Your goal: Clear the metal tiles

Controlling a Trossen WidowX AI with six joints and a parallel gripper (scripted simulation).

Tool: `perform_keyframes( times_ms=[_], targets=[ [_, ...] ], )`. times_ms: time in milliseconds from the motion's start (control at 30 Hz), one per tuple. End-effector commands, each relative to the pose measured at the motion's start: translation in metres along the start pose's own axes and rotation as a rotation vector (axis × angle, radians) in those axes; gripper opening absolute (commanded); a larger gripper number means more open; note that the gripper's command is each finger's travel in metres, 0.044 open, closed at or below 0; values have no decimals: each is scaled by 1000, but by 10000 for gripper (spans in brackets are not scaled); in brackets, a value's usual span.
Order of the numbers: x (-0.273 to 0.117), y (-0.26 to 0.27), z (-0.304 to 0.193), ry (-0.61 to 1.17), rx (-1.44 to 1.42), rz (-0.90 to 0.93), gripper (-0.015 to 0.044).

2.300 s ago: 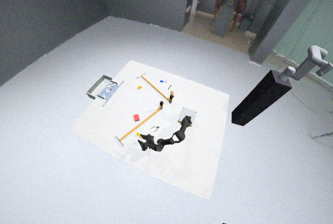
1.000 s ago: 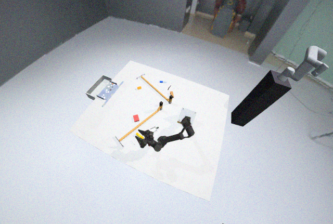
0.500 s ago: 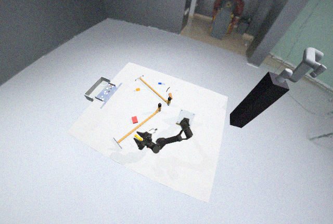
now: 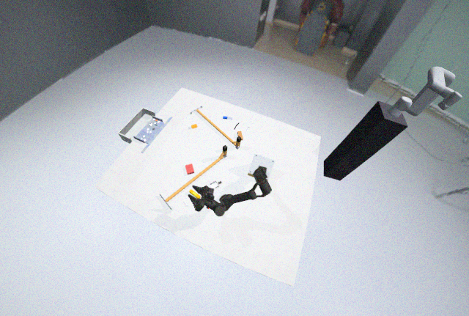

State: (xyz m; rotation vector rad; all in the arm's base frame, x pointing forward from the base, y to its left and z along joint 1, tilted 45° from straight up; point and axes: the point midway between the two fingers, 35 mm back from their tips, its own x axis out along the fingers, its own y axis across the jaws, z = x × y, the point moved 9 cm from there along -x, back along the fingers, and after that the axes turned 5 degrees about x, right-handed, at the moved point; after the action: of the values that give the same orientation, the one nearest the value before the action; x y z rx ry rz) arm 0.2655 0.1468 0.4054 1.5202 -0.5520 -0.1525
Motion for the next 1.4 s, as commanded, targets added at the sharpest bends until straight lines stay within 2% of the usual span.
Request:
perform_keyframes(
  times_ms=[0,1367],
  targets=[
    [2,-1,1,-6,-20,-1,440],
    [109,-68,80,19,-690,-90,440]
  ],
)
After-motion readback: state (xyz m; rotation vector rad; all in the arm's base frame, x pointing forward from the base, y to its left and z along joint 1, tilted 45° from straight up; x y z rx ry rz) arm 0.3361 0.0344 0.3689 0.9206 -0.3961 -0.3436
